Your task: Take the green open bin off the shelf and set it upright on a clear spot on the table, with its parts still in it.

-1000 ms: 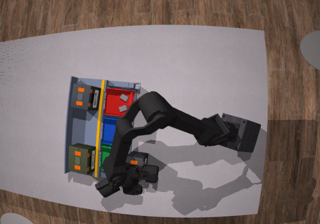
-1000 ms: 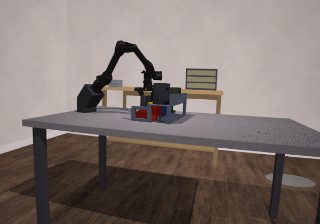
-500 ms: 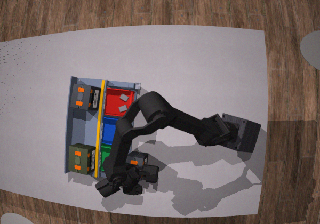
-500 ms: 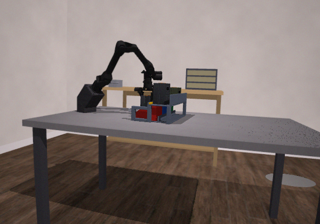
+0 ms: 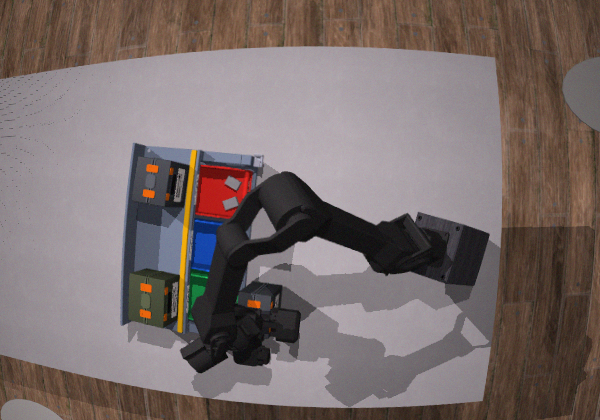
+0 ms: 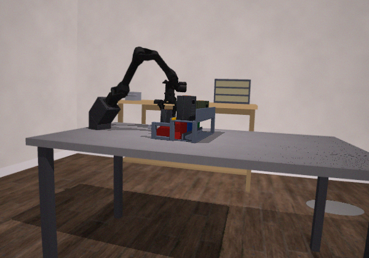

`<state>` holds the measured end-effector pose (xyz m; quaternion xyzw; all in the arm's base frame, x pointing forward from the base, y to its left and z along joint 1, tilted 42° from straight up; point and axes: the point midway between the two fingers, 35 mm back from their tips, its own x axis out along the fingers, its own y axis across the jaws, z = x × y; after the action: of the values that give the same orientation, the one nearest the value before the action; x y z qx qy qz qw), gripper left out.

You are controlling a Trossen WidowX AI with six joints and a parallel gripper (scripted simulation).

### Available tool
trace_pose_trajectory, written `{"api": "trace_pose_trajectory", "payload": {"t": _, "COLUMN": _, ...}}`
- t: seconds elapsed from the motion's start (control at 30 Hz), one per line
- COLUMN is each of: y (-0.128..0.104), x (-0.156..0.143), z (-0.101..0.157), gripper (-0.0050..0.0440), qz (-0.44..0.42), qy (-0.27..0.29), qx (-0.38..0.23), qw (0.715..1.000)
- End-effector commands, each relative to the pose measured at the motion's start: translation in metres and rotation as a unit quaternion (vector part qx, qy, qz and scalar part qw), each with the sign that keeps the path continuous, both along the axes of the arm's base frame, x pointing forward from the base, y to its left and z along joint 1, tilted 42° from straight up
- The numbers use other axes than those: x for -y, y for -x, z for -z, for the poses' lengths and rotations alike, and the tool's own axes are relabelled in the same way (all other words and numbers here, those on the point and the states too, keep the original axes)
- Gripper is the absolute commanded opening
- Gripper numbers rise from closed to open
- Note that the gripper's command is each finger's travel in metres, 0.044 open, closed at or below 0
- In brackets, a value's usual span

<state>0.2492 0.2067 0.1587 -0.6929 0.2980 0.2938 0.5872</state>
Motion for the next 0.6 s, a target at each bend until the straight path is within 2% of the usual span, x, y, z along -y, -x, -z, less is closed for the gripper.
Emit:
{"api": "trace_pose_trajectory", "payload": {"t": 0.0, "y": 0.002, "x": -0.005, "z": -0.018, "gripper": 0.0, "qz": -0.005, "qy": -0.022, "qx": 0.016, "qw": 1.0}}
{"api": "trace_pose_trajectory", "payload": {"t": 0.13, "y": 0.002, "x": -0.002, "z": -0.012, "gripper": 0.0, "qz": -0.002, "qy": -0.013, "qx": 0.009, "qw": 1.0}}
{"api": "trace_pose_trajectory", "payload": {"t": 0.27, "y": 0.009, "x": -0.005, "z": -0.026, "gripper": 0.0, "qz": -0.005, "qy": -0.025, "qx": 0.017, "qw": 1.0}}
{"api": "trace_pose_trajectory", "payload": {"t": 0.57, "y": 0.009, "x": -0.005, "z": -0.026, "gripper": 0.0, "qz": -0.005, "qy": -0.025, "qx": 0.017, "qw": 1.0}}
